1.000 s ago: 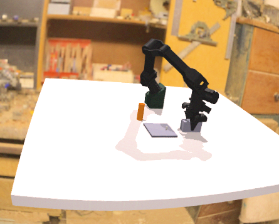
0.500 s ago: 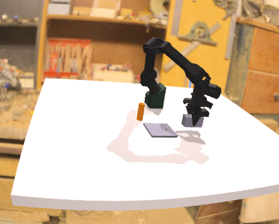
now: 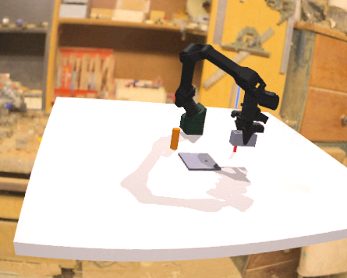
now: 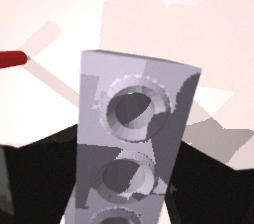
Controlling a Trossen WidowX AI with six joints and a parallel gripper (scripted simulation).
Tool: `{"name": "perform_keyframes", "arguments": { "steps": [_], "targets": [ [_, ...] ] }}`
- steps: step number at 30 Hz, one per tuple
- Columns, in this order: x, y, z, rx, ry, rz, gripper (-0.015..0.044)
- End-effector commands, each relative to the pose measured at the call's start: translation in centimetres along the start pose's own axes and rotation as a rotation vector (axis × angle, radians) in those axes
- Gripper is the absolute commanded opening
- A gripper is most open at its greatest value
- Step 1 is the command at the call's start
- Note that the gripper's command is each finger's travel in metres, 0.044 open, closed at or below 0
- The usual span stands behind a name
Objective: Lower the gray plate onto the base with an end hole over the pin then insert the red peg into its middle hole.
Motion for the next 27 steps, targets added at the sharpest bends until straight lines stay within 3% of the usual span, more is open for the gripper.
{"name": "perform_keyframes", "arguments": {
  "steps": [1,17,27],
  "targets": [
    [-0.1,1.4,-0.1,0.006,-0.009,-0.008,0.0],
    [-0.2,6.3,0.6,0.004,-0.009,-0.004,0.0],
    [2.1,5.3,0.2,0.005,-0.027,-0.012,0.0]
  ]
}}
Point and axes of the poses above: the point midway between the two fingers, 35 mm back from their tips, its own y axis back along the fingers, its own z axis across the jaws, x = y × z, the point moved 4 cm from there along y, back along the fingers, and after that the axes turned 8 degrees about y, right-handed, at the moved point
